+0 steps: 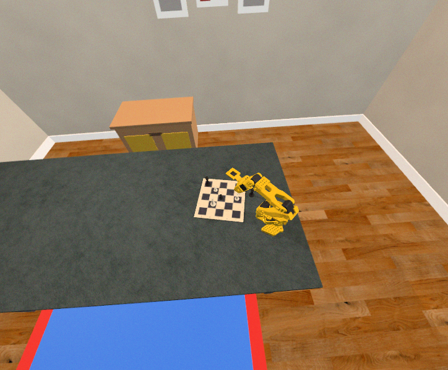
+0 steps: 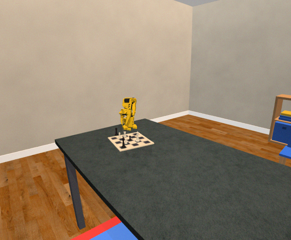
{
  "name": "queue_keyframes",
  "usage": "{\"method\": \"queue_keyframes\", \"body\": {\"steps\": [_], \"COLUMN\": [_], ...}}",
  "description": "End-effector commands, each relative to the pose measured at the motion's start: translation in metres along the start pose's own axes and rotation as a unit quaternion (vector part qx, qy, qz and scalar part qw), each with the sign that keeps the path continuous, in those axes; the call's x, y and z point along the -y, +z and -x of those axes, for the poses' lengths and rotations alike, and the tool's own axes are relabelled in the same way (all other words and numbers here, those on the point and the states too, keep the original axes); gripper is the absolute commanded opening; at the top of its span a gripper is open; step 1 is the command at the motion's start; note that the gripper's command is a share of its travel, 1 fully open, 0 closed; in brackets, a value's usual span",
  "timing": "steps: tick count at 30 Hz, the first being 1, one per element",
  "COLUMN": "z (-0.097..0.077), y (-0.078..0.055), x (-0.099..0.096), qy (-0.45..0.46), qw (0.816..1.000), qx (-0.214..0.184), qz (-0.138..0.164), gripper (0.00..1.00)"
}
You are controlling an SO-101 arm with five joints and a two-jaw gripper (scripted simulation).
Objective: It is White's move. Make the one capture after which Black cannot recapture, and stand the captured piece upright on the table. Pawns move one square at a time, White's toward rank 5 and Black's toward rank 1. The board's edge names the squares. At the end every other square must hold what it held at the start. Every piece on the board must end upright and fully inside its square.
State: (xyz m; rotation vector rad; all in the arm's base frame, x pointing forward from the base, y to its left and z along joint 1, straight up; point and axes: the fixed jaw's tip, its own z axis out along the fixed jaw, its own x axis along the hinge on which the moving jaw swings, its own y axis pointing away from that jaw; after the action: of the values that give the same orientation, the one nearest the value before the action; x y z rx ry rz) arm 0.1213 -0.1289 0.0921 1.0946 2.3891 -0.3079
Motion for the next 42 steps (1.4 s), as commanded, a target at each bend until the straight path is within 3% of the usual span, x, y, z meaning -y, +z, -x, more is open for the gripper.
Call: {"method": "queue_keyframes", "body": {"steps": [1,4,19,30,42], "z": [-0.005,-0.006,-0.026,-0.033,-0.035], "y": [0.007,0.009,0.043,0.055,0.057], "x": [-0.002,-0.002,-0.002,-0.002,-0.002], "qy": [0.0,0.0,0.0,0.0,0.0], "qw": [1.0,1.0,1.0,1.0,1.0], "qx": [-0.002,-0.002,-0.002,-0.002,-0.002], "qz": [0.003,0.003,0.003,0.003,0.003], "gripper": [0.12,0.12,0.12,0.12,0.12]}}
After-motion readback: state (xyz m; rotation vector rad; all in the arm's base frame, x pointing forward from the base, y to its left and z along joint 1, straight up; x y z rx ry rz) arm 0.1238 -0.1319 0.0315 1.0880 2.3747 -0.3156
